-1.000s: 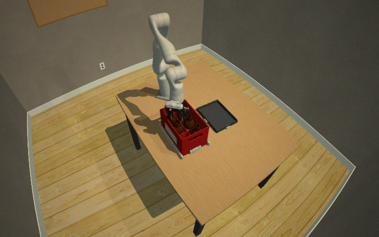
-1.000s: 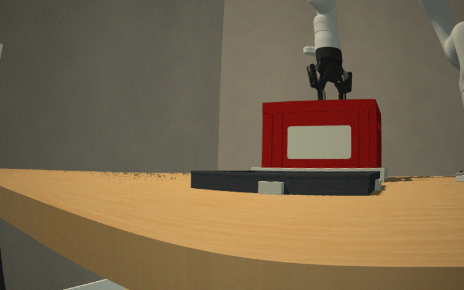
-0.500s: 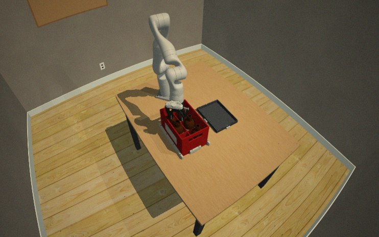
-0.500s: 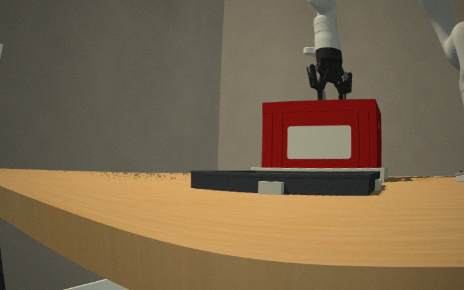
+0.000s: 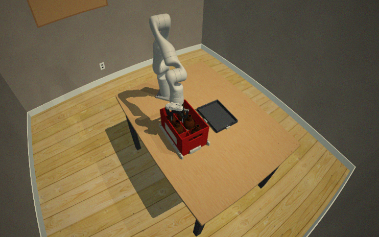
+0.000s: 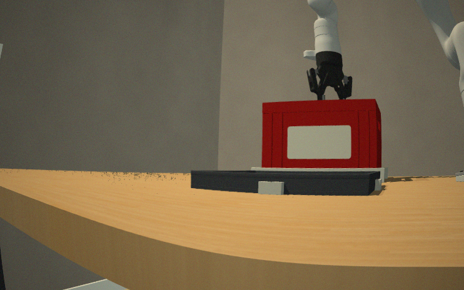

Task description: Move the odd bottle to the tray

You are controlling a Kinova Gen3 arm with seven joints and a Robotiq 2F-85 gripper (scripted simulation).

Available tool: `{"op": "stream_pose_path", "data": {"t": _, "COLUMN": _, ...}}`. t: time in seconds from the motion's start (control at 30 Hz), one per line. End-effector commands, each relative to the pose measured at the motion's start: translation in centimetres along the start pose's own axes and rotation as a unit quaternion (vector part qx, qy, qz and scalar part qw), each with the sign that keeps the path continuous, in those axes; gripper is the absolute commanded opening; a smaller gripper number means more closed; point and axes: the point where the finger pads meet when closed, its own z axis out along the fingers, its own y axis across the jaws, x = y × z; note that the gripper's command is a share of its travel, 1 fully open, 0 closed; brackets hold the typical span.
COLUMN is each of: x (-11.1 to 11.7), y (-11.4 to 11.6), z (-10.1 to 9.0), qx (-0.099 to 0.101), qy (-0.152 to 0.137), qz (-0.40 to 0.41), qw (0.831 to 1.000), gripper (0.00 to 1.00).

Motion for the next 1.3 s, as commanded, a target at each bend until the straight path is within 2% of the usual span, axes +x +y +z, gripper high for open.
{"op": "stream_pose_path", "data": {"t": 0.0, "x": -0.1, "y": 0.1, "z": 0.4, "qx": -0.002, "qy": -0.001, "qz": 0.000, "qw": 1.000, "gripper": 0.64}}
{"op": "stream_pose_path", "data": {"t": 0.57, "x": -0.1, "y": 0.1, "z": 2.3, "qx": -0.002, "qy": -0.001, "qz": 0.000, "qw": 1.000, "gripper": 0.64}}
{"op": "stream_pose_path", "data": {"t": 1.27, "x": -0.1, "y": 0.1, "z": 3.0, "qx": -0.002, "qy": -0.001, "qz": 0.000, "qw": 1.000, "gripper": 0.64}}
